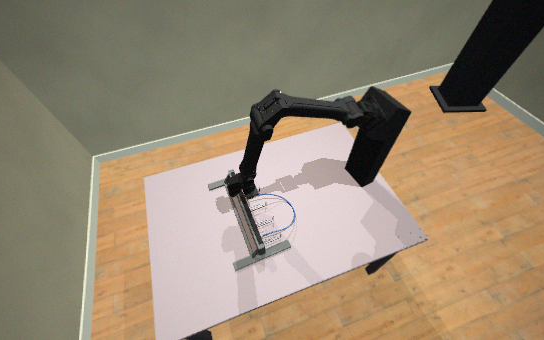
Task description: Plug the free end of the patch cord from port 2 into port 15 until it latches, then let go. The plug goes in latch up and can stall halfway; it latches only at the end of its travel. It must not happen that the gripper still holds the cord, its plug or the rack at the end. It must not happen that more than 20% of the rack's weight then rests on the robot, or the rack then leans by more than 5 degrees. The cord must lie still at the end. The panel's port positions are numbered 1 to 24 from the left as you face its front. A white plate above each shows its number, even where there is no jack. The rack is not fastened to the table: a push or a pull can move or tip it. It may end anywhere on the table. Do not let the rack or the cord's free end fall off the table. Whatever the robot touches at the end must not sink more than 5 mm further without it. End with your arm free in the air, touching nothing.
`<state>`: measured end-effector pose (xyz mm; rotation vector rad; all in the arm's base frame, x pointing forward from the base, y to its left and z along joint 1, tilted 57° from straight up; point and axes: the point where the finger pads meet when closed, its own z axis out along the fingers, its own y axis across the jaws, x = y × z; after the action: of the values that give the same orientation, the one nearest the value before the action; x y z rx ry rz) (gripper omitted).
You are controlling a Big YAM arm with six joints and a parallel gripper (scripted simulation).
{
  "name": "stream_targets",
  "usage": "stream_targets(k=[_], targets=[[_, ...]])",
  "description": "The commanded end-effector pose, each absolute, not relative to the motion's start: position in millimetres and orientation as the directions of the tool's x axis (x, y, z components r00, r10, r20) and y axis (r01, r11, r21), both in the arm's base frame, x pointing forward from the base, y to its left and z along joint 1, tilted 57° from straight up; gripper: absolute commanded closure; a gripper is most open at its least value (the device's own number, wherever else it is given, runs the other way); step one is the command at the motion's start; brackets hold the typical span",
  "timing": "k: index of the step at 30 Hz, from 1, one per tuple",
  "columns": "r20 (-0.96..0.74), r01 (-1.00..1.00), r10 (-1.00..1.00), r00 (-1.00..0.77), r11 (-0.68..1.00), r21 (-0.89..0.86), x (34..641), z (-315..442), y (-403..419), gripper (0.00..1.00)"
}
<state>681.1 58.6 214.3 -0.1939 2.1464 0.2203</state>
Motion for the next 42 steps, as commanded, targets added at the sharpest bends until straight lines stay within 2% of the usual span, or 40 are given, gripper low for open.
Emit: stream_targets(k=[1,42], targets=[[-0.831,-0.228,-0.054,-0.554,0.97,0.089,686.0,211.5,67.5,1.0],[-0.831,-0.229,-0.058,-0.553,0.97,0.085,686.9,213.9,66.9,1.0]])
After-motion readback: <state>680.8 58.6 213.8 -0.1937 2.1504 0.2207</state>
